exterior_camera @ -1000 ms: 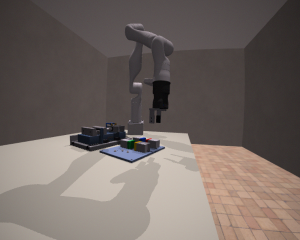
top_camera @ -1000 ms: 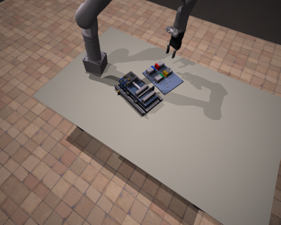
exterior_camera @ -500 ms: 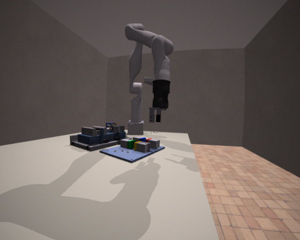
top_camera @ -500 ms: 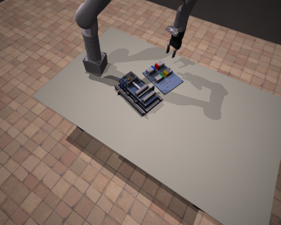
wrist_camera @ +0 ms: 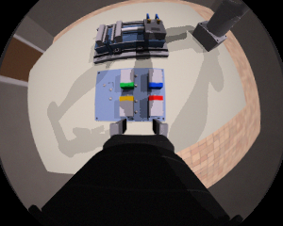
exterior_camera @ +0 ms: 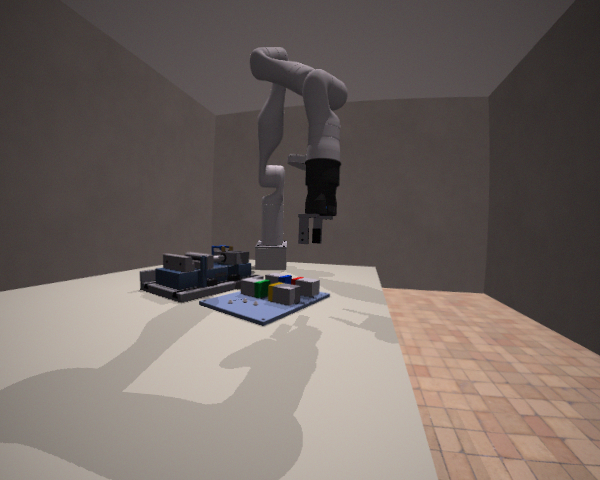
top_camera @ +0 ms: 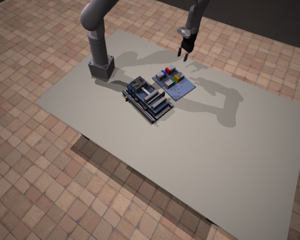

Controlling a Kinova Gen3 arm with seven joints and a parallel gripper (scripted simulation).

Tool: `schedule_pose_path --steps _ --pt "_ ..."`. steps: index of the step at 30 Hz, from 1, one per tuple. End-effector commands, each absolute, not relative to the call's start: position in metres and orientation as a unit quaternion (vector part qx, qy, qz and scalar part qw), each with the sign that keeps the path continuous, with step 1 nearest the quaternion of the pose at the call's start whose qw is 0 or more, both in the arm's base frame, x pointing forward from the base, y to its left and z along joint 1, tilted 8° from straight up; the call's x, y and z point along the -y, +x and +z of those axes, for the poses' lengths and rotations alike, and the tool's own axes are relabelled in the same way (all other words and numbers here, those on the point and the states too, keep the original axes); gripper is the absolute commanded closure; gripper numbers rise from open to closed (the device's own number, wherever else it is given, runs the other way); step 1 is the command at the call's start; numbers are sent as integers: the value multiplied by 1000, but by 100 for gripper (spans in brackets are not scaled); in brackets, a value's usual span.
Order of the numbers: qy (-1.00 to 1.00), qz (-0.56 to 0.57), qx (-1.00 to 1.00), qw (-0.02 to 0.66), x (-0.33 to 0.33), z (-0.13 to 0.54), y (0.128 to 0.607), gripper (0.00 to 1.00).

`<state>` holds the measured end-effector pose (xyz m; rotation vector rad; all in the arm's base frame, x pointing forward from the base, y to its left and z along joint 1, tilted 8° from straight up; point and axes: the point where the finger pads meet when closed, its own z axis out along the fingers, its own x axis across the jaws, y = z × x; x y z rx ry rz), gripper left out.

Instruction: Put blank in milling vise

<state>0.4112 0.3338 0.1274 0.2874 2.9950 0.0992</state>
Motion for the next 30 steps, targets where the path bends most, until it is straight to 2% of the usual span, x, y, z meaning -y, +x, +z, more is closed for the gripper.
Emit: schedule_pose_path --steps 1,30 --pt "95 34 -993 64 -337 132 407 0" --pt "95 35 -993 65 -344 133 410 0"
